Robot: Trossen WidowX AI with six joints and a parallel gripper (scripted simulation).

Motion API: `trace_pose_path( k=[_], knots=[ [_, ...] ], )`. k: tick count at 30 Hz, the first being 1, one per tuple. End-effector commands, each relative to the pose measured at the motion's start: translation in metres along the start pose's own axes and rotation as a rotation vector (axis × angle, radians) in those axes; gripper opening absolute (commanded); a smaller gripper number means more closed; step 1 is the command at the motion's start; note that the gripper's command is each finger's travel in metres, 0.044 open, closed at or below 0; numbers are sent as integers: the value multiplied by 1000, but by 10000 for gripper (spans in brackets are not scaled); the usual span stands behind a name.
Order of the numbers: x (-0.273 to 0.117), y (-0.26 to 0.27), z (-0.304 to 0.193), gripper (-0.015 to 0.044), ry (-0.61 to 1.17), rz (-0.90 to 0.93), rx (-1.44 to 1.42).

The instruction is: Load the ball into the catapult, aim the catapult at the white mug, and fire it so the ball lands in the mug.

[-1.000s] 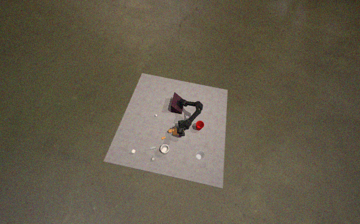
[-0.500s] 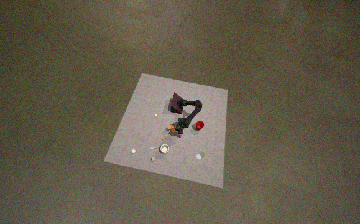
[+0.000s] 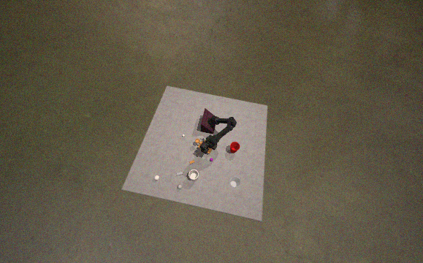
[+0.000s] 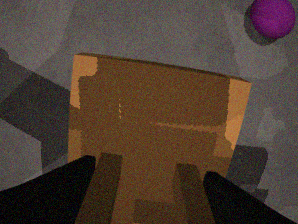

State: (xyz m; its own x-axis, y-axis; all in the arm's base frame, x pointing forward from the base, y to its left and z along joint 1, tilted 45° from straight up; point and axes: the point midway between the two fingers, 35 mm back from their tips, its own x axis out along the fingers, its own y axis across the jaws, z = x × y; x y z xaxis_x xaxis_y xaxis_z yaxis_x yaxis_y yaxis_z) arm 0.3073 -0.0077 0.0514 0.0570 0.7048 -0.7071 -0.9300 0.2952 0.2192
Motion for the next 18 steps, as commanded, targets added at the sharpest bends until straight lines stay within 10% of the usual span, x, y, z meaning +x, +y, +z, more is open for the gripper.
trace_pose_path(
  k=[1, 18],
  knots=[
    [-1, 1, -14, 0, 5, -8, 138],
    [5, -5, -32, 0, 1, -6, 321]
  ],
)
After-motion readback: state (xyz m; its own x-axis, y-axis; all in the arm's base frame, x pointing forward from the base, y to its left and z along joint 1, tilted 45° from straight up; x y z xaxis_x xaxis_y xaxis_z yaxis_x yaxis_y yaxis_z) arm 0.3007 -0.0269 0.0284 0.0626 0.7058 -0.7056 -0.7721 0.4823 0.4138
